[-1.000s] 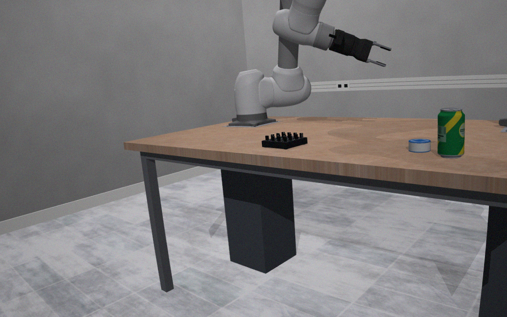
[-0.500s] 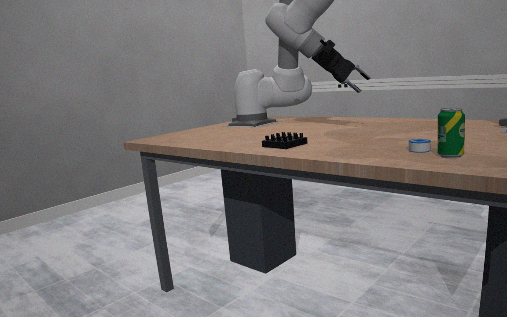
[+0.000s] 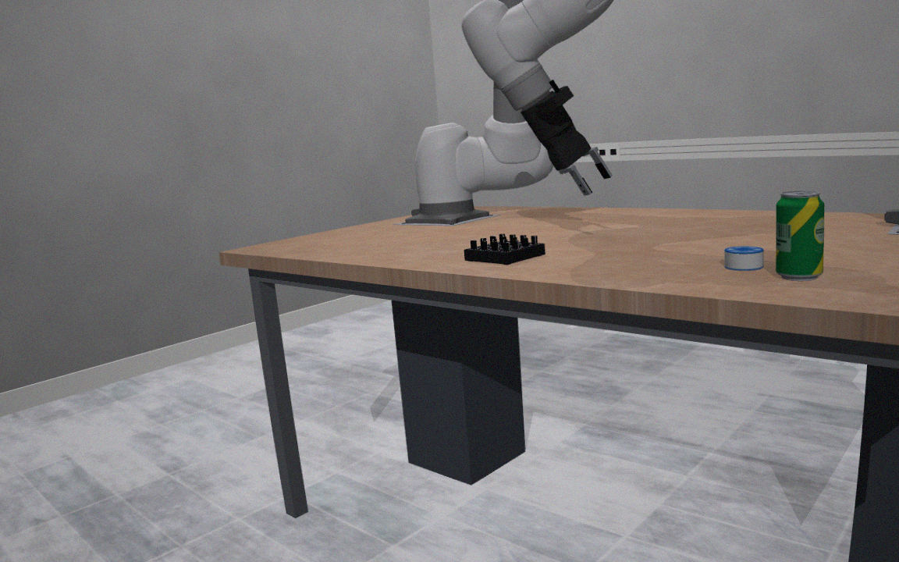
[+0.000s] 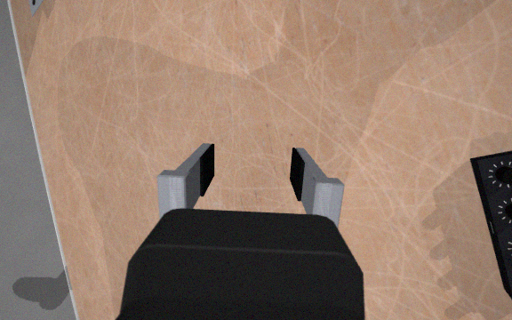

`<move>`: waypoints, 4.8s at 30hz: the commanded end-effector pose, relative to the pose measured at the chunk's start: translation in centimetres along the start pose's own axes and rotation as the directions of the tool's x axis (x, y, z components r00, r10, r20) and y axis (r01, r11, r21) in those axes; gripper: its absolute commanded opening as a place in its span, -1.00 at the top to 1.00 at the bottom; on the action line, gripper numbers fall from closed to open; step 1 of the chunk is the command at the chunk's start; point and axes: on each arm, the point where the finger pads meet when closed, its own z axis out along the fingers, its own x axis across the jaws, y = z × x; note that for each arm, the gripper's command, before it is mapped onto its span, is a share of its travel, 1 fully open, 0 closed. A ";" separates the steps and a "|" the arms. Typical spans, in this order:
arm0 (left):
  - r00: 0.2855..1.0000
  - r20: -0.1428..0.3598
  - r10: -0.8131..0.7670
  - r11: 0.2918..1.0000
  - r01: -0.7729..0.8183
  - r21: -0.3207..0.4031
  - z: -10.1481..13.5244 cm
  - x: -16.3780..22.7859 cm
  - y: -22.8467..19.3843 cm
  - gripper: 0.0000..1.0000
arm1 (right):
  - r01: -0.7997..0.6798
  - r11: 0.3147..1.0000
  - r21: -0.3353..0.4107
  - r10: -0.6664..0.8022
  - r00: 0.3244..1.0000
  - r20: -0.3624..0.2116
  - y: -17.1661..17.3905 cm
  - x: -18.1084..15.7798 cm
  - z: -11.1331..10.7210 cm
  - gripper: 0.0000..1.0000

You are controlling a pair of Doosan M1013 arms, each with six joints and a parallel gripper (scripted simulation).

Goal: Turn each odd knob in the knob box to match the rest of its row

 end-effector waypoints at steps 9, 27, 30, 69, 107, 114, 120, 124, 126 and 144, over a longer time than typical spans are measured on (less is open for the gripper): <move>1.000 0.000 -0.011 1.000 0.011 -0.012 -0.3 0.2 0.1 -1.00 | 0.135 0.985 -0.109 -0.157 0.962 -0.223 1.8 9.5 -2.0 -1.00; 1.000 0.000 -0.011 1.000 0.011 -0.012 -0.3 0.2 0.1 -1.00 | 0.248 0.927 -0.282 -0.350 0.840 -0.415 3.5 19.6 -6.2 -1.00; 1.000 0.000 -0.011 1.000 0.011 -0.012 -0.3 0.2 0.1 -1.00 | 0.248 0.927 -0.281 -0.351 0.839 -0.416 3.5 19.6 -6.2 -1.00; 1.000 0.000 -0.011 1.000 0.011 -0.012 -0.3 0.2 0.1 -1.00 | 0.248 0.927 -0.281 -0.350 0.840 -0.415 3.5 19.6 -6.2 -1.00; 1.000 0.000 -0.011 1.000 0.011 -0.012 -0.3 0.2 0.1 -1.00 | 0.246 0.926 -0.285 -0.350 0.839 -0.416 6.8 20.4 -7.2 -1.00; 1.000 0.000 -0.011 1.000 0.011 -0.012 -0.3 0.2 0.1 -1.00 | 0.246 0.926 -0.285 -0.351 0.839 -0.416 8.1 20.8 -7.5 -1.00; 1.000 0.000 -0.011 1.000 0.011 -0.012 -0.3 0.2 0.1 -1.00 | 0.246 0.926 -0.285 -0.351 0.839 -0.416 8.6 21.0 -7.7 -1.00; 1.000 0.000 -0.011 1.000 0.011 -0.012 -0.3 0.2 0.1 -1.00 | 0.244 0.927 -0.283 -0.348 0.840 -0.417 8.6 21.0 -7.8 -1.00; 1.000 0.000 -0.011 1.000 0.011 -0.012 -0.3 0.2 0.1 -1.00 | 0.244 0.927 -0.283 -0.349 0.839 -0.417 8.6 21.0 -7.8 -1.00; 1.000 0.000 -0.011 1.000 0.011 -0.012 -0.3 0.2 0.1 -1.00 | 0.244 0.927 -0.283 -0.348 0.840 -0.417 8.6 21.1 -7.8 -1.00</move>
